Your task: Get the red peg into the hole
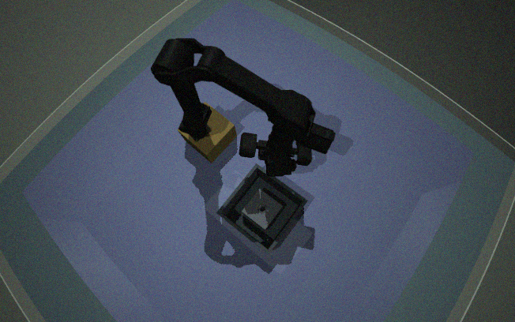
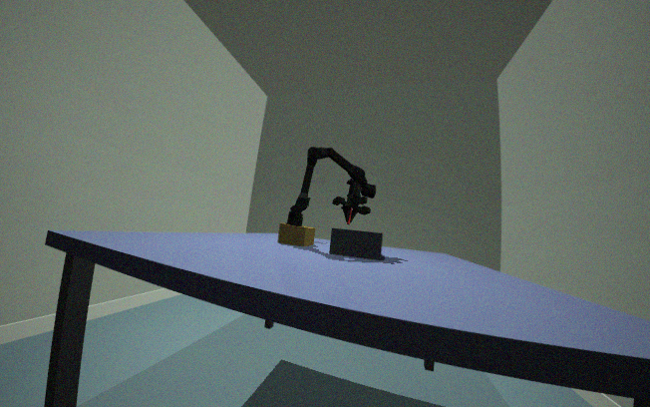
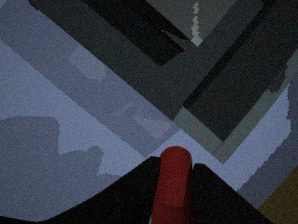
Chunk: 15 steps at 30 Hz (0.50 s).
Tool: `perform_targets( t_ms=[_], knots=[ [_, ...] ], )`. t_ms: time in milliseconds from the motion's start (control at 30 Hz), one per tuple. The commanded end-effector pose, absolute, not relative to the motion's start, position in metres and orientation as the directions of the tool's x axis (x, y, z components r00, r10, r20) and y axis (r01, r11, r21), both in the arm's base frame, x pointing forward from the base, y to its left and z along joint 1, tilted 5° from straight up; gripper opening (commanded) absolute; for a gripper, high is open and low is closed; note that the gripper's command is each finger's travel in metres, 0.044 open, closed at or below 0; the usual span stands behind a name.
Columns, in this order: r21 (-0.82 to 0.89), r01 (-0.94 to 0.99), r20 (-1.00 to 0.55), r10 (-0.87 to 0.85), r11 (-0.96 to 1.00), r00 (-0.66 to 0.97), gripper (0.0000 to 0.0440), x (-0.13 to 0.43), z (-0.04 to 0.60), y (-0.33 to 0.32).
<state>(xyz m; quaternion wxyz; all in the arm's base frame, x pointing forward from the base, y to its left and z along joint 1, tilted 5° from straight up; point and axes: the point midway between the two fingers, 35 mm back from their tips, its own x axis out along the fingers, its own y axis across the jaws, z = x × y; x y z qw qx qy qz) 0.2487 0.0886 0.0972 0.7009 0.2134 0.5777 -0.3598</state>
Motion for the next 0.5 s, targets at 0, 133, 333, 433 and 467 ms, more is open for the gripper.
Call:
perform_targets(
  t_ms=[0, 133, 333, 433, 467],
  knots=[
    [-0.093, 0.776, -0.960, -0.262, 0.624, 0.096, 0.0000, 0.264, 0.105, 0.077],
    [-0.080, 0.796, -0.958, -0.267, 0.600, 0.105, 0.0000, 0.278, 0.106, 0.062],
    [-0.067, 0.812, -0.957, -0.269, 0.579, 0.112, 0.0000, 0.298, 0.103, 0.038],
    [-0.063, 0.814, -0.957, -0.265, 0.577, 0.114, 0.0000, 0.307, 0.100, 0.026],
    [-0.062, 0.814, -0.958, -0.263, 0.578, 0.114, 0.0000, 0.310, 0.098, 0.022]
  ],
)
